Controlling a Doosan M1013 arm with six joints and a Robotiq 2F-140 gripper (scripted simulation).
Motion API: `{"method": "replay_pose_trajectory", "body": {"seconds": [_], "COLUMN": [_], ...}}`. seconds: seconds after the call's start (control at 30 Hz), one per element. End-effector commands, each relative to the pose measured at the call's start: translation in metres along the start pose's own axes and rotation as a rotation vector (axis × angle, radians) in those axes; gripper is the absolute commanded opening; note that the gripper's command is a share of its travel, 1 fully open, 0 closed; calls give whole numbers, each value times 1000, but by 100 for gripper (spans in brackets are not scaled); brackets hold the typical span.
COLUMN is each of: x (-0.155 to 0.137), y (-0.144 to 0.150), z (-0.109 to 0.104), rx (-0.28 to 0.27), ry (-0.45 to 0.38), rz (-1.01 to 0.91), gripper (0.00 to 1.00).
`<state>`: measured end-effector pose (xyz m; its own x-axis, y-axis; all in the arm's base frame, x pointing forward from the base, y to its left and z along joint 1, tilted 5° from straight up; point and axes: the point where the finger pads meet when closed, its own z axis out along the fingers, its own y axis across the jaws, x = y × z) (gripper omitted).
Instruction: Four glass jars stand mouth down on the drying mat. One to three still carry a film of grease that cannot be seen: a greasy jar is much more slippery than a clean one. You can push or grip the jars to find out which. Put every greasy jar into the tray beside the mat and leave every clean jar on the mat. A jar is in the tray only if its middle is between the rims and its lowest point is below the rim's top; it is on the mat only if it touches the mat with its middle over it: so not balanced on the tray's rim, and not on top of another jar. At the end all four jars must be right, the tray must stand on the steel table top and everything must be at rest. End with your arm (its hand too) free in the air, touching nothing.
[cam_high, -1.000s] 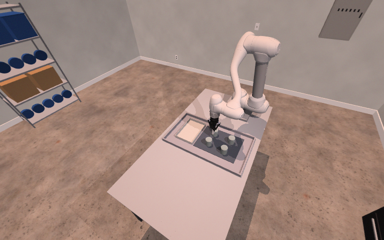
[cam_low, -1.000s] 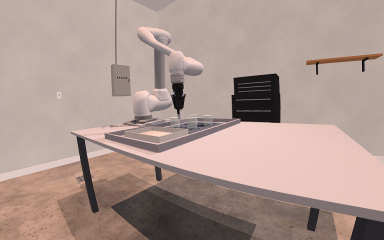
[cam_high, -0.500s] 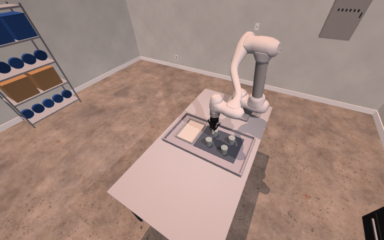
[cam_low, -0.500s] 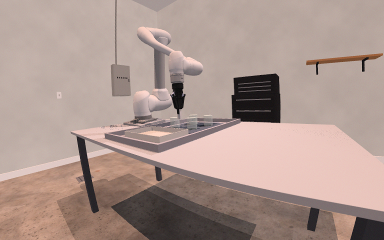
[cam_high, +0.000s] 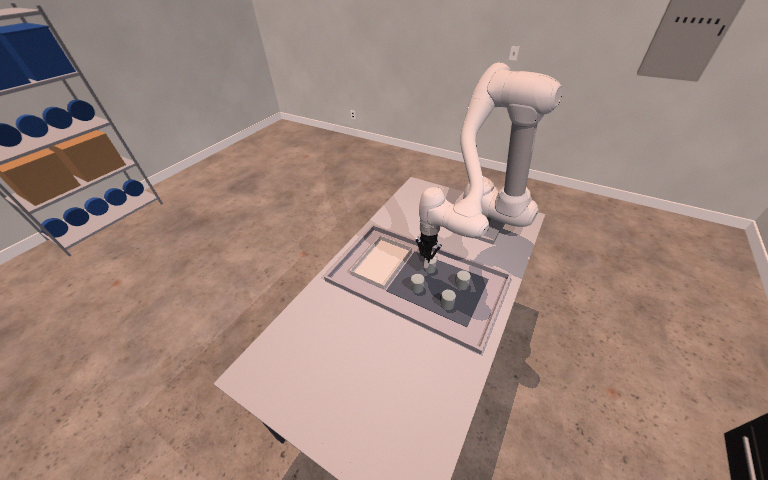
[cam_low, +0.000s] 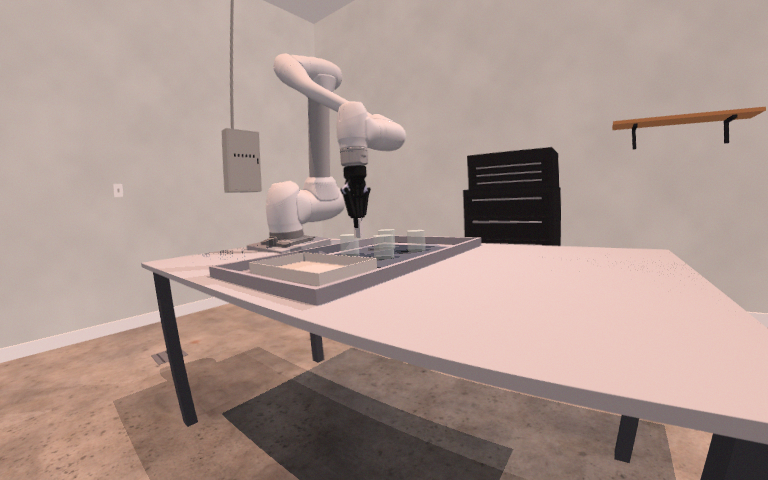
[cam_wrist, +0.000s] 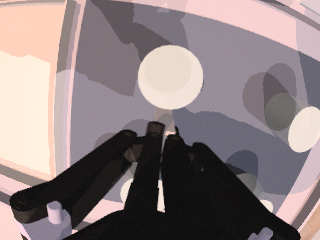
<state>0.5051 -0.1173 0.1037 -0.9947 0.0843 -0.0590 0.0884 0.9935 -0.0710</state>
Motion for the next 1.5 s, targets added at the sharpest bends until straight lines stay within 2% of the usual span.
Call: {"method": "replay_pose_trajectory", "body": {"seconds": [0.0, 1.47], "x": [6, 11], "y": [0, 0], "z": [1, -3], "rx": [0, 0], "ry": [9, 9], "rz": [-3, -3], "gripper": [0, 0]}}
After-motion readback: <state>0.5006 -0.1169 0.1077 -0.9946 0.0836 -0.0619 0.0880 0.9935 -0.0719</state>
